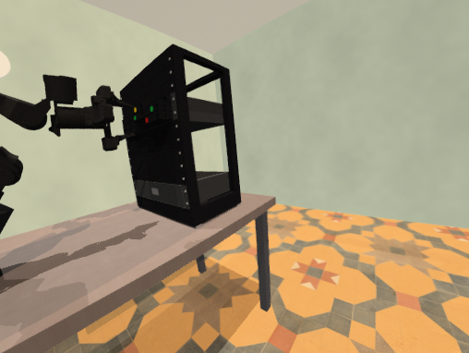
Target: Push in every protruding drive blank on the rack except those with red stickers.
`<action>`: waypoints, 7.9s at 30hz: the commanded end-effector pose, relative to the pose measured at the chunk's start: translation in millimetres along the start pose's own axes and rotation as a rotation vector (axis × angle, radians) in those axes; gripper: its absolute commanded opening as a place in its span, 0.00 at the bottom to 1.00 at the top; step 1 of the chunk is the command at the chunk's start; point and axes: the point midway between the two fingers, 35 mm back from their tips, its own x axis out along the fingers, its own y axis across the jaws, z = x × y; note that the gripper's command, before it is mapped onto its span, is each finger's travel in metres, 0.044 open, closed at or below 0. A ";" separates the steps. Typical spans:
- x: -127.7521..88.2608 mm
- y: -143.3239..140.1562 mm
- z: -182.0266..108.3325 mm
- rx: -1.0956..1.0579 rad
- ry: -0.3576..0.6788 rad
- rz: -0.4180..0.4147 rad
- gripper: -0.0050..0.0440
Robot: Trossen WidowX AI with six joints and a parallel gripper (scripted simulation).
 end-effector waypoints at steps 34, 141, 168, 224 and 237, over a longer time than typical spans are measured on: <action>0.0 8.0 2.1 0.003 -0.003 0.020 1.00; -2.1 35.3 -59.0 0.003 -0.004 0.020 0.10; 1.3 40.2 -69.8 0.003 -0.004 0.020 0.10; 36.7 37.5 -68.9 0.003 -0.003 0.020 0.10; 46.6 36.5 -69.8 0.003 -0.003 0.020 0.10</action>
